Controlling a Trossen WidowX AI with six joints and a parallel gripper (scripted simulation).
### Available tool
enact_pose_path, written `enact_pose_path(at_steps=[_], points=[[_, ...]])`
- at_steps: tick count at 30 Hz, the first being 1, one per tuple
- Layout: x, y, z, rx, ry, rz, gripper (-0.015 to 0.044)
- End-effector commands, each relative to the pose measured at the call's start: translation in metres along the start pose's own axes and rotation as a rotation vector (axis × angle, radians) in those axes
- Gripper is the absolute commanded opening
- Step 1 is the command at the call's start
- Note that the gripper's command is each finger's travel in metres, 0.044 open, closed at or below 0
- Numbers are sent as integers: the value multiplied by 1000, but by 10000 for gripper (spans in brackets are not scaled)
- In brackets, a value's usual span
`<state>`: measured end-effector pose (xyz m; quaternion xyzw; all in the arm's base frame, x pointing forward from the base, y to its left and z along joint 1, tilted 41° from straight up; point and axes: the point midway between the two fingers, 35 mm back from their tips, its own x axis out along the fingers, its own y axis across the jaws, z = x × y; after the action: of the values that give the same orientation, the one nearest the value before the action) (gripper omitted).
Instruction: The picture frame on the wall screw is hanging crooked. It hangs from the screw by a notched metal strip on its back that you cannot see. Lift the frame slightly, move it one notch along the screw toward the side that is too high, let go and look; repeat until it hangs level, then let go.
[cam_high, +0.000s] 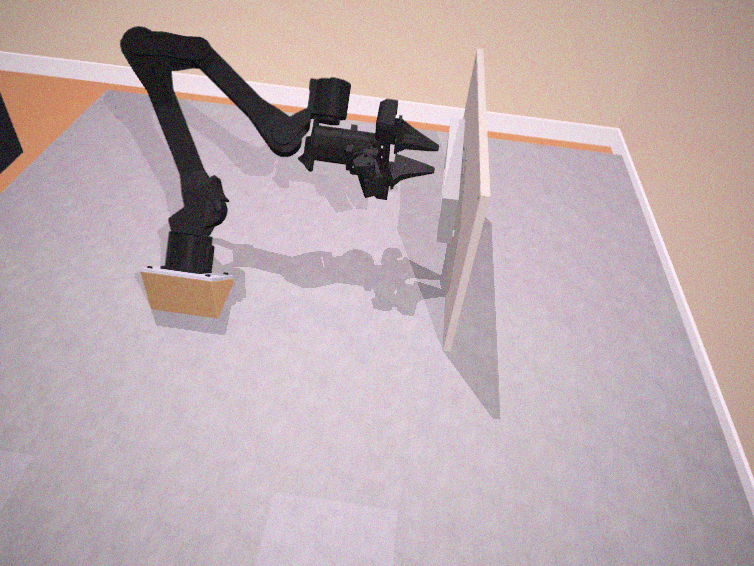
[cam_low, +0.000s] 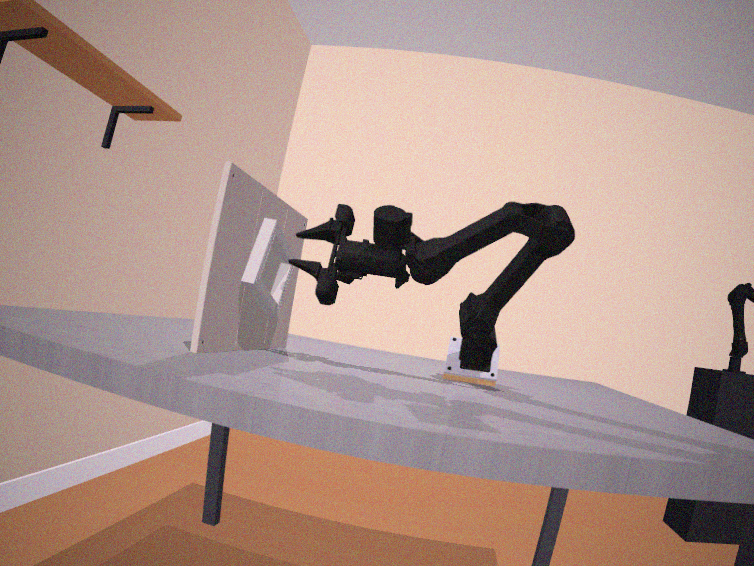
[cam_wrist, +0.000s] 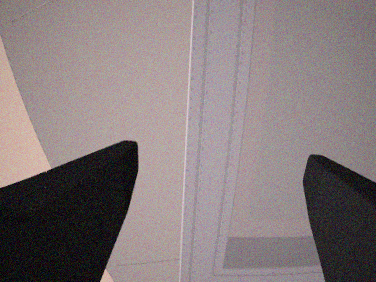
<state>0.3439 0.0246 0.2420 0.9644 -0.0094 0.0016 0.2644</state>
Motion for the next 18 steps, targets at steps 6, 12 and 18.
enact_pose_path(at_steps=[6,12,18], points=[[15,2,-4,-2,11,5,260],[25,2,-3,-2,11,5,260],[29,2,-3,-2,11,5,260]])
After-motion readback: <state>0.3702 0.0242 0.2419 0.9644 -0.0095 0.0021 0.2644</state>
